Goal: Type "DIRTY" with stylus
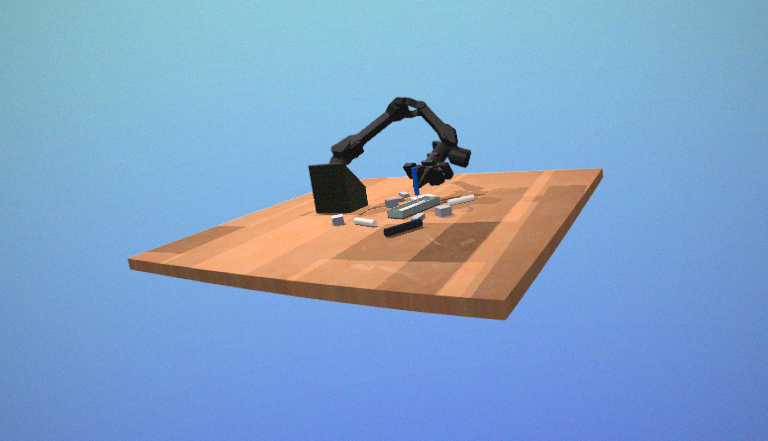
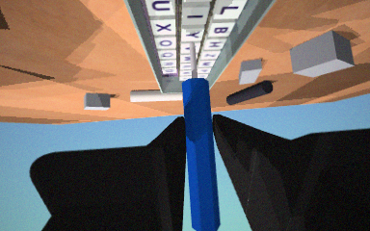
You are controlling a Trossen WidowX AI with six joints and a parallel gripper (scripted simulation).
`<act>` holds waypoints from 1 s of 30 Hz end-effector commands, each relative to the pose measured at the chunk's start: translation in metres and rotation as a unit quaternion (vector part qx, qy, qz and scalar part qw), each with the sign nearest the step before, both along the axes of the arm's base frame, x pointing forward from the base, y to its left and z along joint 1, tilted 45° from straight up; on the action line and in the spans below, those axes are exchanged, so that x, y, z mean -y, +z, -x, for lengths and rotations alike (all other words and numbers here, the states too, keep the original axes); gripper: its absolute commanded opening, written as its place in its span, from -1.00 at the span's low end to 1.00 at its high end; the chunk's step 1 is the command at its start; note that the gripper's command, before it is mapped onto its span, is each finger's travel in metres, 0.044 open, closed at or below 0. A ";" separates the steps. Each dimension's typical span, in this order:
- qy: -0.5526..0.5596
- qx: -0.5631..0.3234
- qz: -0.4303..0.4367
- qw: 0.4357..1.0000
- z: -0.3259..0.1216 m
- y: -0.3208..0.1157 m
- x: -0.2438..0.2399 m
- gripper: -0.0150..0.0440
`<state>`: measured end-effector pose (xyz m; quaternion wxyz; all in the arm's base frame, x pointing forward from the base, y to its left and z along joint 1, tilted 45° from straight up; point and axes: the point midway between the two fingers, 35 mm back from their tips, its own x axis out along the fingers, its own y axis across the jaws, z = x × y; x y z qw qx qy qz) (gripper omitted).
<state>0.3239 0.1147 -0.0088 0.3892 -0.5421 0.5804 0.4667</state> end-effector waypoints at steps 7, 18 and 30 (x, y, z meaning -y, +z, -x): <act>-0.002 0.000 -0.002 1.000 0.000 -0.003 -0.004 -0.22; -0.002 0.000 -0.002 1.000 0.001 -0.007 -0.007 -0.22; -0.002 0.000 -0.002 1.000 0.001 -0.005 -0.005 -0.22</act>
